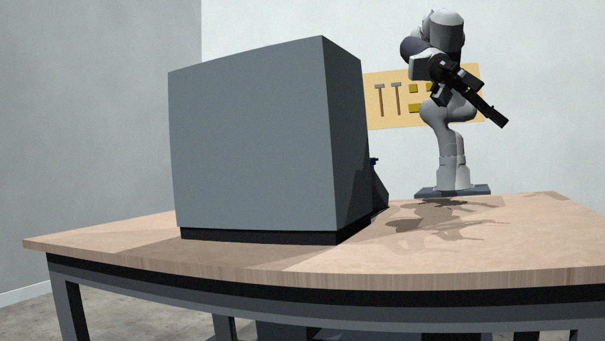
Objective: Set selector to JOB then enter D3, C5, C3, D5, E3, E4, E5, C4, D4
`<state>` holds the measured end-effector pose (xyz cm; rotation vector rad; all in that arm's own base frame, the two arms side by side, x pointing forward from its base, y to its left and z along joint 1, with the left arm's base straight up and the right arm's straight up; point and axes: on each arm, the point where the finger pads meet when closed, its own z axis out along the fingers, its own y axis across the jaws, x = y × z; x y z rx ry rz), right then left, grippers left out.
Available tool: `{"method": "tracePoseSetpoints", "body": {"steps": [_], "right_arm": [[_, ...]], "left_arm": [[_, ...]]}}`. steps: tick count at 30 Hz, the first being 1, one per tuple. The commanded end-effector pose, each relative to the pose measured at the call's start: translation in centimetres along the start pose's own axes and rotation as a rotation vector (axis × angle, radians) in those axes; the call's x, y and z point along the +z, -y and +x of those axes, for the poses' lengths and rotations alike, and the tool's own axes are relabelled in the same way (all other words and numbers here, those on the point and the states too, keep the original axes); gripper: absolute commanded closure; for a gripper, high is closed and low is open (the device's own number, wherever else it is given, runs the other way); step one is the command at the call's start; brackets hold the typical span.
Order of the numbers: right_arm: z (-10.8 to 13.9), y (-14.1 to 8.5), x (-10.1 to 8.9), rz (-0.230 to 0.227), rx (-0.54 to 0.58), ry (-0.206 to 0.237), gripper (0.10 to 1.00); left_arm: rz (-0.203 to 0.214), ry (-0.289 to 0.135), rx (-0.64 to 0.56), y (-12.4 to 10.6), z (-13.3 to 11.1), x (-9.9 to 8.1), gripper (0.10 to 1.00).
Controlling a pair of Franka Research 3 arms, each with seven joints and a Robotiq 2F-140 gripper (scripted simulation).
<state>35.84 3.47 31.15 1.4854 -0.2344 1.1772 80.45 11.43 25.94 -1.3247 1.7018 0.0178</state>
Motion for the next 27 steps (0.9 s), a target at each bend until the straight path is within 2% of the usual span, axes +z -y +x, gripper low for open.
{"method": "tracePoseSetpoints", "body": {"steps": [1,19,21,23,27], "right_arm": [[0.0,0.0,0.0,0.0,0.0,0.0,0.098],[0.0,0.0,0.0,0.0,0.0,0.0,0.098],[0.0,0.0,0.1,-0.002,-0.001,0.003,0.098],[-0.1,-0.1,0.2,-0.006,-0.004,0.011,0.098],[-0.6,-0.2,0.9,-0.026,-0.016,0.046,0.098]], "left_arm": [[0.0,0.0,0.0,0.0,0.0,0.0,0.098],[0.0,0.0,0.0,0.3,-0.4,-0.3,0.098],[0.0,0.0,0.0,1.7,-2.3,-1.9,0.098],[0.0,0.0,0.0,4.1,-5.5,-4.6,0.098],[0.0,0.0,0.0,7.8,-9.9,-8.4,0.098]]}}
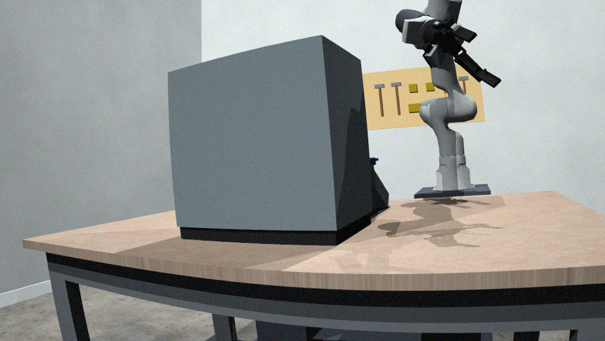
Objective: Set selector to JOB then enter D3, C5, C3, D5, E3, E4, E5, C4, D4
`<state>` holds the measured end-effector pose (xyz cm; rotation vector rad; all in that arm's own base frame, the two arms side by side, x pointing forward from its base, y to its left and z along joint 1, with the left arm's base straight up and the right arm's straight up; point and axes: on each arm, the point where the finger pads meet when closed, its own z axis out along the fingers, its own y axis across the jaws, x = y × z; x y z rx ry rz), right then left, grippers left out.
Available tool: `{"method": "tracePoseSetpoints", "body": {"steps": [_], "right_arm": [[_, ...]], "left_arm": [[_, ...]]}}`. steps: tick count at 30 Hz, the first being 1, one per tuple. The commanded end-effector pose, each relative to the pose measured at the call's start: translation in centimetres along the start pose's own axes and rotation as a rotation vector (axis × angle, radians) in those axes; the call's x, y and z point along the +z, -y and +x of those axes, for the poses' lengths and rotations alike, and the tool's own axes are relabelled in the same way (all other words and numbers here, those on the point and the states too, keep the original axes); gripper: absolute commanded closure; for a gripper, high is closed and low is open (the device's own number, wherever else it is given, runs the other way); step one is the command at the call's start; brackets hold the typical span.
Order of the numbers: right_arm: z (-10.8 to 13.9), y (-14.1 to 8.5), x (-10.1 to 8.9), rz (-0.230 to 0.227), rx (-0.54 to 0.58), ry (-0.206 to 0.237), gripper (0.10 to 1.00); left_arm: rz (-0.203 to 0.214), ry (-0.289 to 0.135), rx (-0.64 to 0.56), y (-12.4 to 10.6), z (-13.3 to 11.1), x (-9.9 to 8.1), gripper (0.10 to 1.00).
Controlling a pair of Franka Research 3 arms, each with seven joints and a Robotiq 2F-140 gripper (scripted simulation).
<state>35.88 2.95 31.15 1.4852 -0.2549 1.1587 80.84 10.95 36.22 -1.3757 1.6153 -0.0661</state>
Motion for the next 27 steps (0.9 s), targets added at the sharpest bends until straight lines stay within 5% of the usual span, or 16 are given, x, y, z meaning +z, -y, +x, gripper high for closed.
{"method": "tracePoseSetpoints", "body": {"steps": [1,5,7,13,18,22,24,27], "right_arm": [[-0.6,-0.2,0.7,-0.02,-0.02,0.04,0.098],[-1.7,-0.6,2.2,-0.064,-0.046,0.121,0.098],[-1.7,-0.6,2.2,-0.064,-0.046,0.121,0.098],[-4.5,-1.7,5.4,-0.164,-0.1,0.325,0.098],[-6.2,-2.5,7.1,-0.218,-0.125,0.449,0.098],[-7.0,-2.9,7.9,-0.242,-0.134,0.509,0.098],[-7.0,-2.9,7.9,-0.242,-0.134,0.509,0.098],[-8.1,-3.5,8.8,-0.272,-0.145,0.589,0.098]], "left_arm": [[-0.04,-0.012,0.1,3.9,-4.5,-3.7,0.098],[-0.04,-0.012,0.1,8.8,-10.2,-8.3,0.098],[-0.04,-0.012,0.1,8.8,-10.2,-8.3,0.098],[-0.024,-0.019,0.146,8.8,-9.6,-9.0,0.098],[0.046,-0.045,0.327,8.5,-7.0,-12.4,0.098],[0.107,-0.062,0.452,8.0,-2.3,-18.4,0.098],[0.107,-0.062,0.452,8.0,-2.3,-18.4,0.098],[0.178,-0.091,0.617,7.6,1.8,-23.7,0.098]]}}
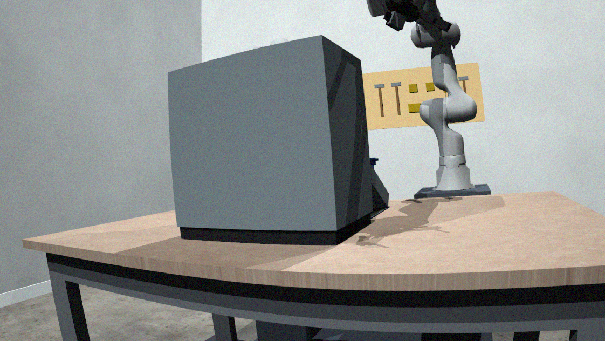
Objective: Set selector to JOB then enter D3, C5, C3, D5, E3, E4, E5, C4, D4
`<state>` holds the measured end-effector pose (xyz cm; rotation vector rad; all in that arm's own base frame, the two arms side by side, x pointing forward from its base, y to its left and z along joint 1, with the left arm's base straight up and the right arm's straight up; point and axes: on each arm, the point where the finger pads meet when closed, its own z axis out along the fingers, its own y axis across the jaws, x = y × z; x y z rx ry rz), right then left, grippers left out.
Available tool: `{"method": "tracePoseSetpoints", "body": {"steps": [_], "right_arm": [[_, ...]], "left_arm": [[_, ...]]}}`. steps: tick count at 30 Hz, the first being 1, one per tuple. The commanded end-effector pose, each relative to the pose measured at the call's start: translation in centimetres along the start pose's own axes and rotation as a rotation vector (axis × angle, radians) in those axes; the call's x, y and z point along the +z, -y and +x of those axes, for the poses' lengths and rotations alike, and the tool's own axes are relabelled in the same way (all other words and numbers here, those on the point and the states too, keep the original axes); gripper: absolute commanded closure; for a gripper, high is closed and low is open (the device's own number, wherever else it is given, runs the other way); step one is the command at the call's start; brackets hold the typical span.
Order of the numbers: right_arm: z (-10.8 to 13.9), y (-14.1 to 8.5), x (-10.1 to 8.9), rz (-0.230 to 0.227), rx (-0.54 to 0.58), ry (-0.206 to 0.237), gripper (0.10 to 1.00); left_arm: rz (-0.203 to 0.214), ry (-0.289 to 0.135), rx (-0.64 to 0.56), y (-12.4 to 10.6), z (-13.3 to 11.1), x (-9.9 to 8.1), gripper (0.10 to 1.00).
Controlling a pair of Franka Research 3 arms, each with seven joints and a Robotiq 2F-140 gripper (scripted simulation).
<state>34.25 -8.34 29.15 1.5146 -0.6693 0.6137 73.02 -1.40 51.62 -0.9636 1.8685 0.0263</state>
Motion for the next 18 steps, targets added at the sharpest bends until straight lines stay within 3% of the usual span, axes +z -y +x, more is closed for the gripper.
{"method": "tracePoseSetpoints", "body": {"steps": [1,12,14,15,18], "right_arm": [[-0.7,0.0,1.1,-0.019,-0.062,0.076,0.098],[-1.9,-0.5,4.7,-0.087,-0.085,0.293,0.098],[-1.9,-0.5,4.7,-0.087,-0.085,0.293,0.098],[-2.2,-0.6,5.5,-0.1,-0.087,0.343,0.098],[-2.5,-0.7,6.4,-0.114,-0.089,0.402,0.098]], "left_arm": [[0.074,-0.039,0.266,1.9,4.0,-5.4,0.098],[0.316,-0.091,0.663,8.1,17.7,-21.8,0.098],[0.316,-0.091,0.663,8.1,17.7,-21.8,0.098],[0.381,-0.101,0.757,9.2,20.6,-25.4,0.098],[0.439,-0.117,0.846,9.9,22.3,-27.4,0.098]]}}
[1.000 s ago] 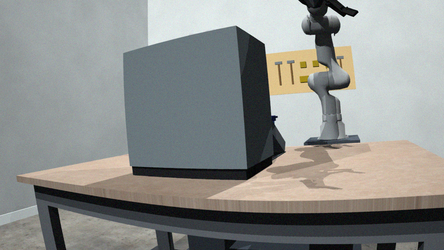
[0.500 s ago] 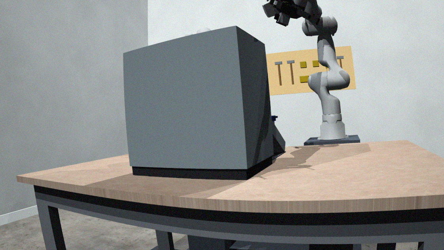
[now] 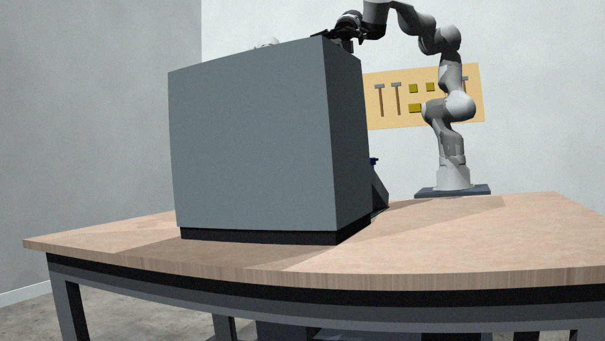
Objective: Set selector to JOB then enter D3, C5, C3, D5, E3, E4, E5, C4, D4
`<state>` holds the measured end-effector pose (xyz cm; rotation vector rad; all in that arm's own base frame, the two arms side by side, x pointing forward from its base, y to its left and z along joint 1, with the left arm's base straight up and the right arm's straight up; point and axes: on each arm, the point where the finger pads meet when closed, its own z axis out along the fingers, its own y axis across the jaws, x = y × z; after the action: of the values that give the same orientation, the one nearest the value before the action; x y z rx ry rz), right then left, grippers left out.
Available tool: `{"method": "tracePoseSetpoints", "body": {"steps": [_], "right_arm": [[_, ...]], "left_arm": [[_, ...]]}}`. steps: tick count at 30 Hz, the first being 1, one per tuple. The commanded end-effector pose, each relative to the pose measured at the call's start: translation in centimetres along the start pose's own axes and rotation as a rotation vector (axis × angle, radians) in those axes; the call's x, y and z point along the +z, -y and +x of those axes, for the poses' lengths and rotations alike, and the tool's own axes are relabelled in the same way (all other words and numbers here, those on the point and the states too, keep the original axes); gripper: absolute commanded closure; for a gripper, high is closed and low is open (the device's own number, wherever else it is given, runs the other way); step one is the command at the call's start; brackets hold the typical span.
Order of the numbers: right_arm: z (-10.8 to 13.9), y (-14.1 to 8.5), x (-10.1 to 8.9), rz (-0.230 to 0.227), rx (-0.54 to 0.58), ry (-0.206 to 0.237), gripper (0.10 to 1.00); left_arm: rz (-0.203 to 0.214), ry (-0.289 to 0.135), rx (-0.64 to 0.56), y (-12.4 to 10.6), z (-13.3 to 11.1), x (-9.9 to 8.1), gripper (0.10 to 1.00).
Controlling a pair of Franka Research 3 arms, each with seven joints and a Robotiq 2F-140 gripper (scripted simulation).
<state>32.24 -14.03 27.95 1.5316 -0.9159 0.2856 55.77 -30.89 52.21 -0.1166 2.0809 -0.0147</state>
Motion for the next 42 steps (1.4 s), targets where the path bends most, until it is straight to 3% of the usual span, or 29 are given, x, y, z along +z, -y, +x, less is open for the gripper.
{"method": "tracePoseSetpoints", "body": {"steps": [1,5,11,13,14,19,26,27,28,30,31,32,42], "right_arm": [[-0.3,0.1,1.1,-0.01,-0.056,0.082,0.098],[-0.3,0.0,2.5,-0.027,-0.057,0.166,0.098],[-0.3,-0.1,4.5,-0.045,-0.053,0.294,0.098],[-0.3,-0.1,4.5,-0.045,-0.053,0.294,0.098],[-0.3,-0.2,5.3,-0.051,-0.05,0.347,0.098],[-0.3,-0.4,6.9,-0.059,-0.04,0.451,0.098],[-0.1,-0.7,9.4,-0.063,-0.015,0.603,0.098],[-0.1,-0.8,9.7,-0.063,-0.011,0.625,0.098],[0.0,-0.8,10.1,-0.062,-0.006,0.646,0.098],[0.0,-0.8,10.1,-0.062,-0.006,0.646,0.098],[0.1,-1.0,11.0,-0.06,0.007,0.7,0.098],[0.1,-1.1,11.3,-0.059,0.013,0.719,0.098],[0.8,-2.1,15.3,-0.036,0.089,0.931,0.098]], "left_arm": [[0.077,-0.066,0.26,2.4,1.3,-1.6,0.098],[0.144,-0.086,0.358,3.2,1.6,-2.1,0.098],[0.196,-0.121,0.462,3.1,2.9,-1.4,0.098],[0.196,-0.121,0.462,3.1,2.9,-1.4,0.098],[0.211,-0.139,0.515,3.1,3.8,-0.9,0.098],[0.243,-0.19,0.636,2.4,12.5,4.0,0.098],[0.259,-0.326,0.889,1.3,25.7,11.4,0.098],[0.264,-0.343,0.929,1.5,26.6,12.0,0.098],[0.268,-0.36,0.969,1.5,26.6,12.0,0.098],[0.268,-0.36,0.969,1.5,26.6,12.0,0.098],[0.286,-0.39,1.067,1.5,26.6,12.0,0.098],[0.292,-0.393,1.096,1.5,26.6,12.0,0.098],[0.363,-0.375,1.33,1.5,26.6,12.0,0.098]]}}
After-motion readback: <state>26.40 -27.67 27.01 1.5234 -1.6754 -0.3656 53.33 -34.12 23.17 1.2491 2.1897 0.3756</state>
